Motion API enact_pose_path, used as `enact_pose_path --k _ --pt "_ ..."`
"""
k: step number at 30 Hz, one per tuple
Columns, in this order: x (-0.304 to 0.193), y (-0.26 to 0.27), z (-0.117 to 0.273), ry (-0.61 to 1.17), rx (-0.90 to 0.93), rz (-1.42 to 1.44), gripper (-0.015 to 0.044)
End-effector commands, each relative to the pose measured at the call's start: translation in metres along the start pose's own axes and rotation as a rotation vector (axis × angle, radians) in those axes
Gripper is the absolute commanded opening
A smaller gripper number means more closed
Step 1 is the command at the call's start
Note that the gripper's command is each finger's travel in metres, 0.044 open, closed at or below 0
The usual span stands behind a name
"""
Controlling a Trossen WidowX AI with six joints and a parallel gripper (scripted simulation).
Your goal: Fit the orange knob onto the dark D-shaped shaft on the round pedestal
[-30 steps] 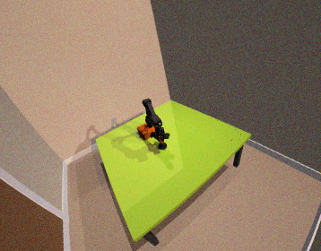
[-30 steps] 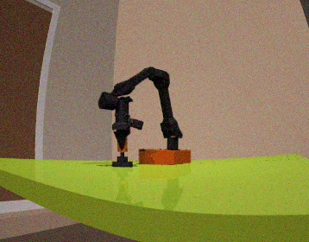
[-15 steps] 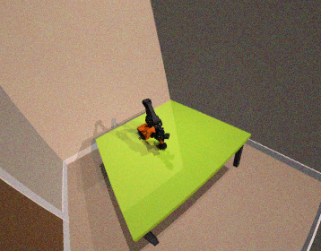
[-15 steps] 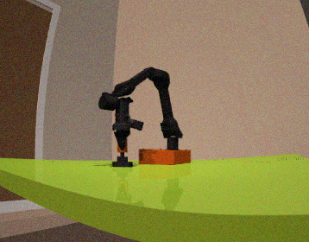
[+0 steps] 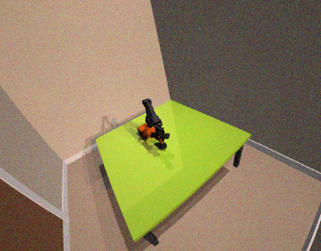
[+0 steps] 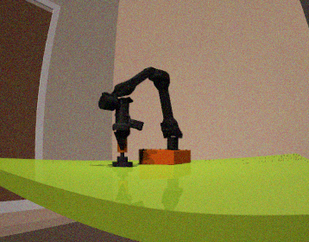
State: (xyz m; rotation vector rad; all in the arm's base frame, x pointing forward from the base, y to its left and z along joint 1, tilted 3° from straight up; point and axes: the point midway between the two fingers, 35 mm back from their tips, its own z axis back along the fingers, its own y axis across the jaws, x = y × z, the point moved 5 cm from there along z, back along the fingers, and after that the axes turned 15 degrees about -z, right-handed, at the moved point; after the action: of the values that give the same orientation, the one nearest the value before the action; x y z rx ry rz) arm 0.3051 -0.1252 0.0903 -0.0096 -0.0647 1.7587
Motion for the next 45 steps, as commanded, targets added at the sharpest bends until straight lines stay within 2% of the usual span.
enact_pose_path --k 1,45 --pt "0.0002 -0.0006 0.0000 -0.001 -0.005 0.006 0.0000" --pt "-0.0028 -0.0050 0.0012 0.000 -0.005 0.055 0.0000"
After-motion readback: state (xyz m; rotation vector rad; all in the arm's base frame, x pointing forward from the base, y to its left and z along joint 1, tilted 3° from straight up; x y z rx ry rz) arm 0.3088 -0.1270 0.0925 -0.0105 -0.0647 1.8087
